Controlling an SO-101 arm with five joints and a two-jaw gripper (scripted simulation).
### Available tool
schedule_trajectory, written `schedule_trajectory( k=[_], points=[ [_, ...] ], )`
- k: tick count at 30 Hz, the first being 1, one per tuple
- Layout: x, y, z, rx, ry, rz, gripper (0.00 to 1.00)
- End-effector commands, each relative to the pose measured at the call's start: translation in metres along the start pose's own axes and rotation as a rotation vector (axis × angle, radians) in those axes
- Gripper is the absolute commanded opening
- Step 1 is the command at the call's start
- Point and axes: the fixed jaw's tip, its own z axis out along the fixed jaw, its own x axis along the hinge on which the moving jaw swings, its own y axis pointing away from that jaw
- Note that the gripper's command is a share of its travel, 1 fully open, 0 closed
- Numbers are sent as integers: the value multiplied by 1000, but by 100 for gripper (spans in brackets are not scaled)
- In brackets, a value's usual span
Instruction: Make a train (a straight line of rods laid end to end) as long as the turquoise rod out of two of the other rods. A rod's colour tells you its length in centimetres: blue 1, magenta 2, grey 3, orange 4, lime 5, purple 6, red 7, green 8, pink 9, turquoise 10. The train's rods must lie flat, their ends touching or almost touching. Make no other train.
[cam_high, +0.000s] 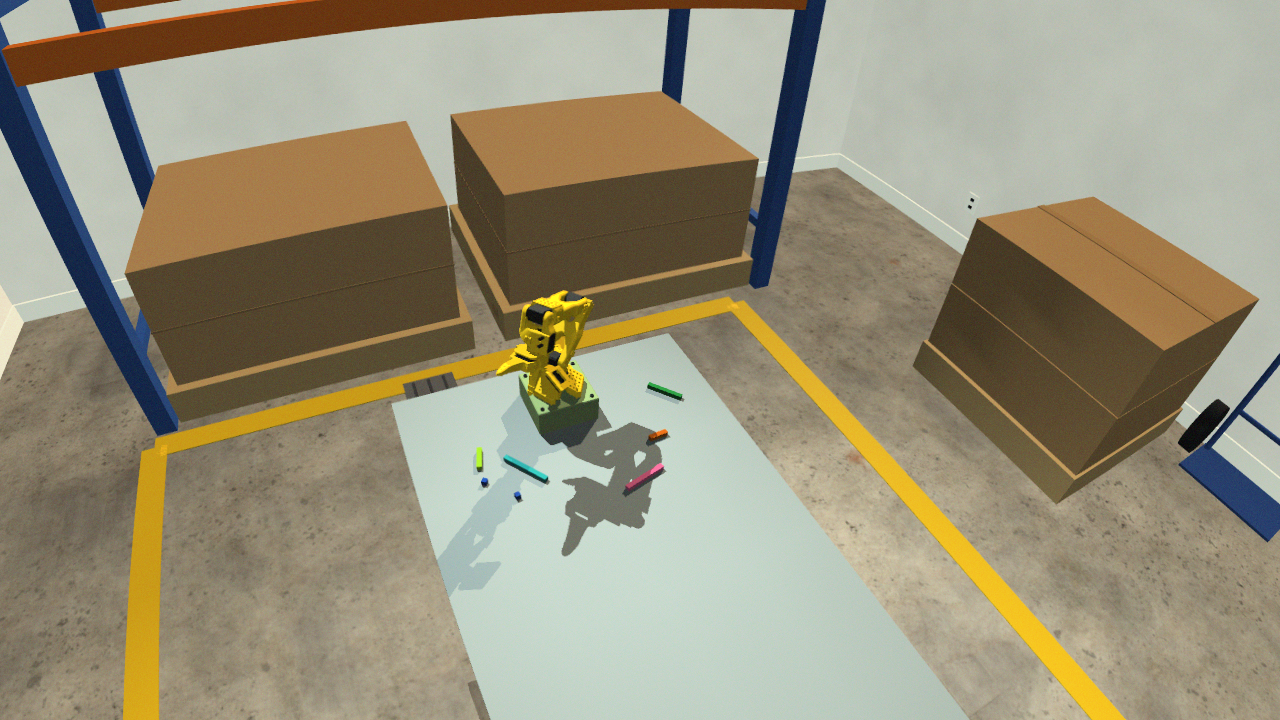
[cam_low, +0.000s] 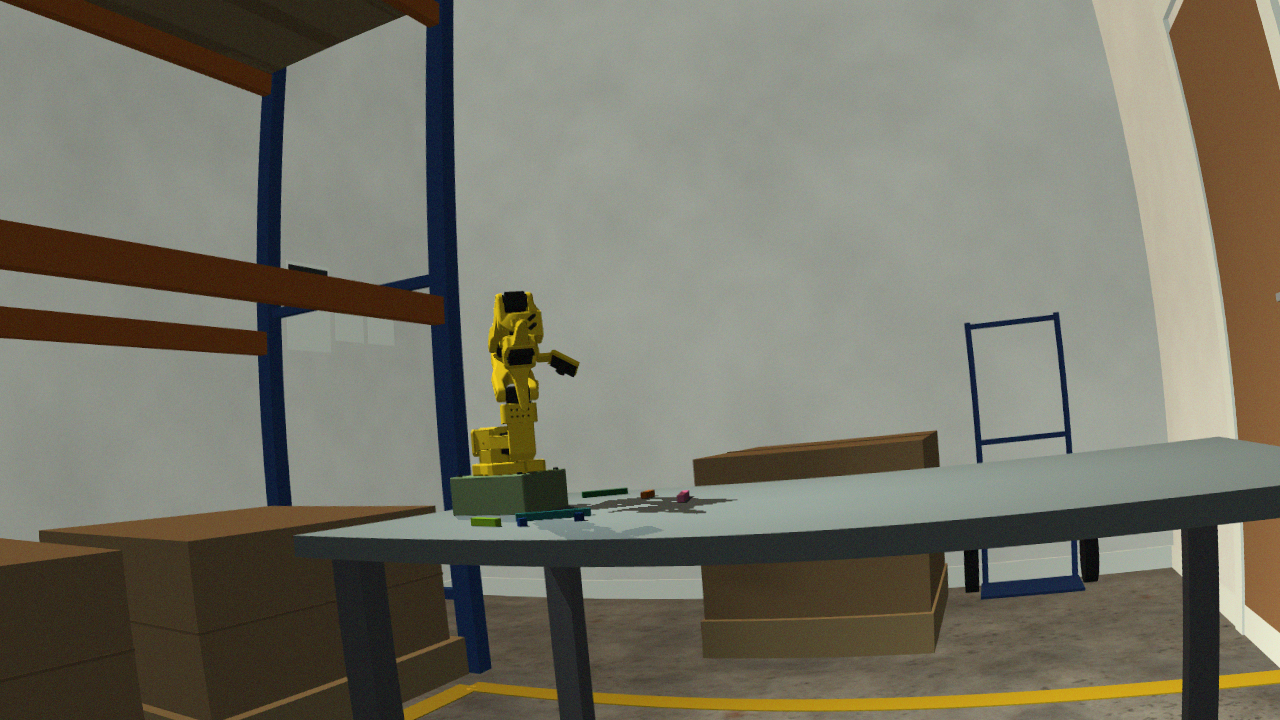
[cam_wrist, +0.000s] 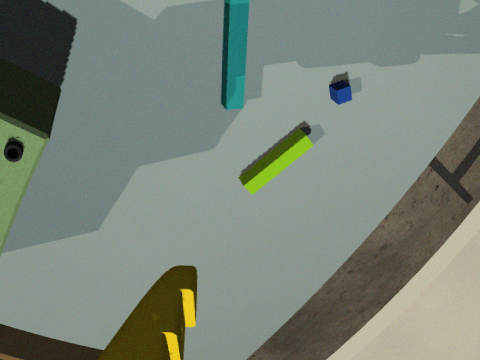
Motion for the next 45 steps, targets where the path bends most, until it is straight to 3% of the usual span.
schedule_trajectory(
  k=[1, 21, 45],
  points=[
    [-1, 4, 1, -17, -3, -15, 100],
    [-30, 9, 0, -20, -77, -270, 100],
    [-34, 10, 0, -20, -88, -300, 100]
  ],
)
